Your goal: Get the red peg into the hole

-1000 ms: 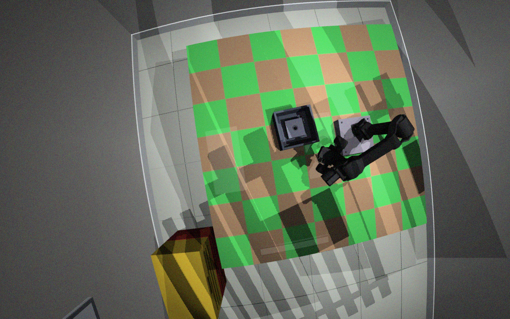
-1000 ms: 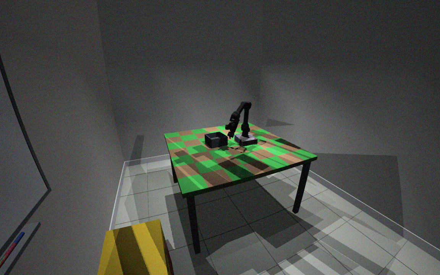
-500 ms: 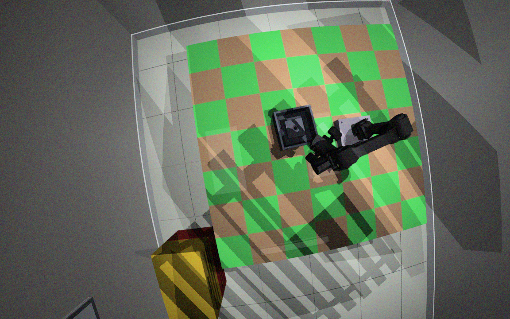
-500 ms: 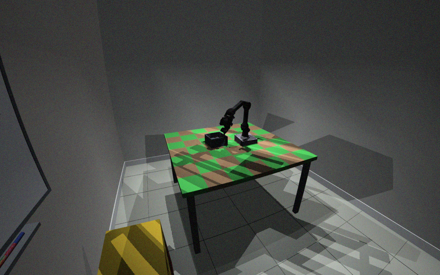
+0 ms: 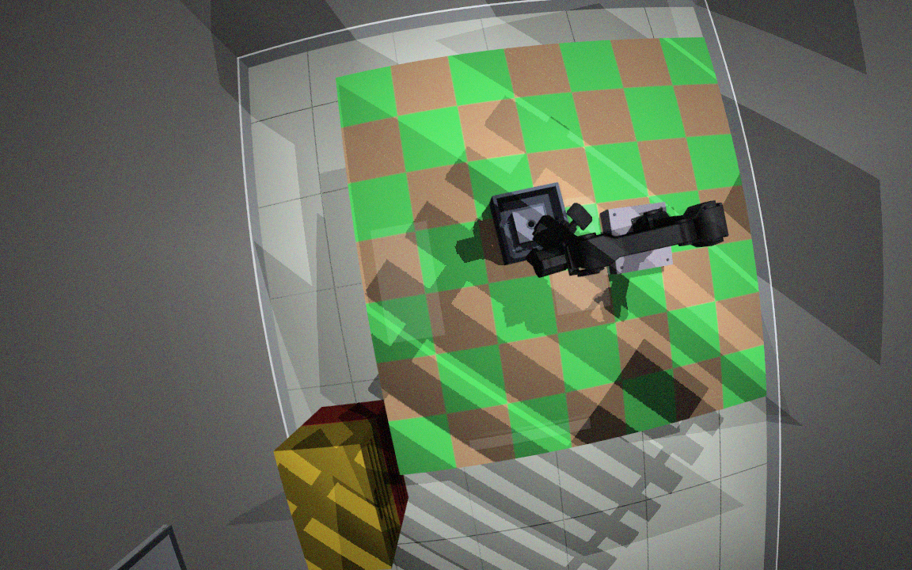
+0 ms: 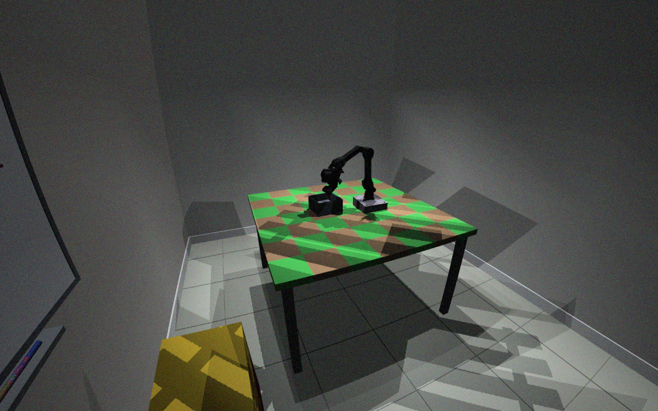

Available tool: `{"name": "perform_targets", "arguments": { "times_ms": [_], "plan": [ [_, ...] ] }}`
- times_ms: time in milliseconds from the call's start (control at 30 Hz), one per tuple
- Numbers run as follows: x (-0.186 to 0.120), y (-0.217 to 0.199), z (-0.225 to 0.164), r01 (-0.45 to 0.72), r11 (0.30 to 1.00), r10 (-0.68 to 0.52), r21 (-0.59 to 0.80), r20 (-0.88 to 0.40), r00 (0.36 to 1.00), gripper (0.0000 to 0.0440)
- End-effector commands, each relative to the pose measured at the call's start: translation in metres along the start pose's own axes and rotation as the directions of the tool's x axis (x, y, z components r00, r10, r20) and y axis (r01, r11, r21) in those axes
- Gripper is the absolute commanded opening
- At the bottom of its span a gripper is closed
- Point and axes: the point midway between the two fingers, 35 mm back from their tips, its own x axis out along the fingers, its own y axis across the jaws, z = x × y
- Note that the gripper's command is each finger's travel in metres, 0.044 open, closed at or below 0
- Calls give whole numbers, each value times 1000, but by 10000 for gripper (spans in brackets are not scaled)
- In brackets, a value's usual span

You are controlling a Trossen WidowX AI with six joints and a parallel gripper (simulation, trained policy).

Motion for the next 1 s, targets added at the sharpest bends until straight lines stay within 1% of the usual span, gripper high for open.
{"name": "perform_targets", "arguments": {
  "times_ms": [0,233,300,367,500,533,600,733,933,967],
  "plan": [
    [10,4,12,-17,1000,17,-10,-15,1000,0],
    [34,10,23,-49,997,46,-59,-47,998,0],
    [41,12,22,-55,995,50,-79,-64,997,12],
    [49,12,19,-59,993,50,-98,-86,995,49],
    [61,12,17,-63,991,48,-120,-125,991,148],
    [63,13,19,-66,991,50,-120,-132,990,164],
    [65,15,25,-76,987,58,-143,-129,990,167],
    [67,21,36,-102,984,81,-147,-139,987,270],
    [60,39,55,-157,976,134,-150,-152,979,427],
    [58,43,58,-167,974,144,-152,-155,977,440]
  ]
}}
